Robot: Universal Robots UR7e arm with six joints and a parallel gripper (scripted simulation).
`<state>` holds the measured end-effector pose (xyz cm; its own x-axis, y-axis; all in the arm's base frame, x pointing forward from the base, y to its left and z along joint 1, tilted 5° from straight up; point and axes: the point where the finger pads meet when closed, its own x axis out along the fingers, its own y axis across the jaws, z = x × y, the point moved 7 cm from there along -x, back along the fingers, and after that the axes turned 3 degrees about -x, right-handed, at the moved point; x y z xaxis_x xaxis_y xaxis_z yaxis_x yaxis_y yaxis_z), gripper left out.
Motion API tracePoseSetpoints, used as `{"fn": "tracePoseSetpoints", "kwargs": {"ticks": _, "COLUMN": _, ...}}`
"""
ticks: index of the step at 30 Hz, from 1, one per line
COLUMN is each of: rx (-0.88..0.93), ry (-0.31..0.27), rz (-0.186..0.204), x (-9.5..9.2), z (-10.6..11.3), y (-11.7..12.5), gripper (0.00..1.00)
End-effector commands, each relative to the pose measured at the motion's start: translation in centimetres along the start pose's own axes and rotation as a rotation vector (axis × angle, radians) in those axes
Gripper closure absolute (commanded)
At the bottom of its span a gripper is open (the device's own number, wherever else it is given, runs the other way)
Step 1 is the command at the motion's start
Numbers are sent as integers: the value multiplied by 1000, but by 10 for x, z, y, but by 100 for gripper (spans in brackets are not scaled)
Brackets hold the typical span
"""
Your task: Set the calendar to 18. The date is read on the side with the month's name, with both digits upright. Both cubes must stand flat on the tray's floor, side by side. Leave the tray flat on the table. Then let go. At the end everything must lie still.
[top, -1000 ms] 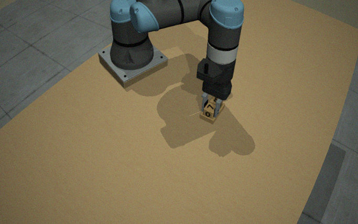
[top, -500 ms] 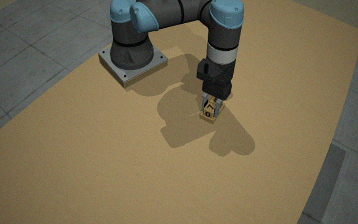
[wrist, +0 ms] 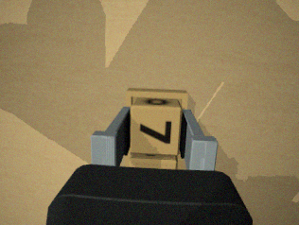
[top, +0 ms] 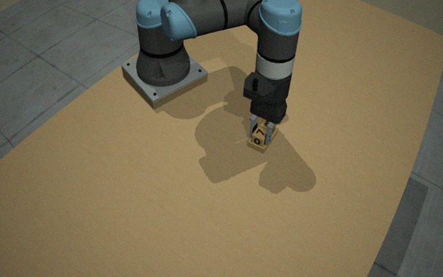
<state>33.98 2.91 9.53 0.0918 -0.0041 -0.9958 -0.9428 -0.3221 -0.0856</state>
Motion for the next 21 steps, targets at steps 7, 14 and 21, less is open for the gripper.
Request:
{"fn": "tracePoseSetpoints", "kwargs": {"ticks": 7, "rx": 0, "ry": 1, "rz": -1, "x": 0, "z": 0, "y": 0, "gripper": 34}}
{"fn": "tracePoseSetpoints", "kwargs": {"ticks": 14, "rx": 0, "ry": 1, "rz": -1, "x": 0, "z": 0, "y": 0, "gripper": 22}}
{"fn": "tracePoseSetpoints", "kwargs": {"ticks": 21, "rx": 0, "ry": 1, "rz": -1, "x": 0, "z": 0, "y": 0, "gripper": 10}}
